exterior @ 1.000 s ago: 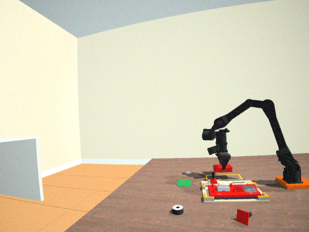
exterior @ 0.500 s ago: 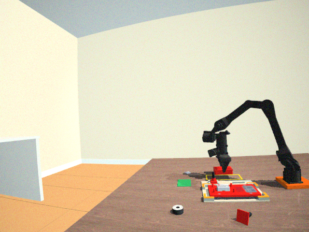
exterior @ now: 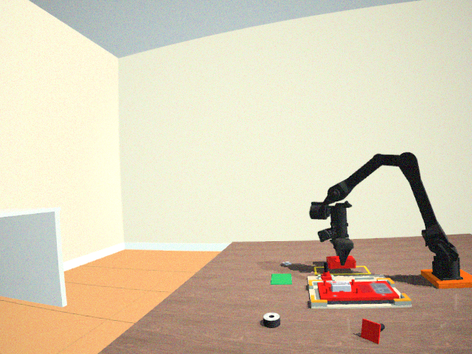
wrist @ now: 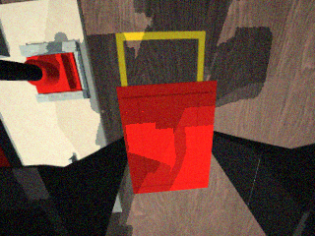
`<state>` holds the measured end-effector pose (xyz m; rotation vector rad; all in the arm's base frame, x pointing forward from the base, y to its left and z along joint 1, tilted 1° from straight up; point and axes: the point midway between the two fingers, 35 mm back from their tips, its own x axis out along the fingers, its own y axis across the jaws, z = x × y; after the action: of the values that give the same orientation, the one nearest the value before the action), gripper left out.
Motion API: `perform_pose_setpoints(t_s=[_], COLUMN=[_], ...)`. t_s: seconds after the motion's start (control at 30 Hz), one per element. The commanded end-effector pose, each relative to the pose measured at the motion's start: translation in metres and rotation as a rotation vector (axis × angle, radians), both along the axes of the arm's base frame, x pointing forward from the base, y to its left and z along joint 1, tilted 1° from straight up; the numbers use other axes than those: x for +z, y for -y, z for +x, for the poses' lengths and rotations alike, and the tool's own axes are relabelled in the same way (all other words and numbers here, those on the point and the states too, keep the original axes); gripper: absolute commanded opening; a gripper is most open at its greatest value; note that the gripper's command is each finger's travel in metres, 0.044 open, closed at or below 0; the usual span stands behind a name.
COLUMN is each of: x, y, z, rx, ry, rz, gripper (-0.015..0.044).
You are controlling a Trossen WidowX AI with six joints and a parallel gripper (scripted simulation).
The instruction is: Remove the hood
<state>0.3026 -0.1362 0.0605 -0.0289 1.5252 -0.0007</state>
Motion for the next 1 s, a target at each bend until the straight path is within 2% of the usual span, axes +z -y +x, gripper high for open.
perform_pose_setpoints(t_s=[0.0, 0.97], x=[-0.003, -0.017], y=[0.0, 0.0], z=[0.0, 0.001], rx=[0.003, 0.003], ry=[-0.001, -0.001], rz=[0.002, 0.003], gripper=[0.0, 0.0])
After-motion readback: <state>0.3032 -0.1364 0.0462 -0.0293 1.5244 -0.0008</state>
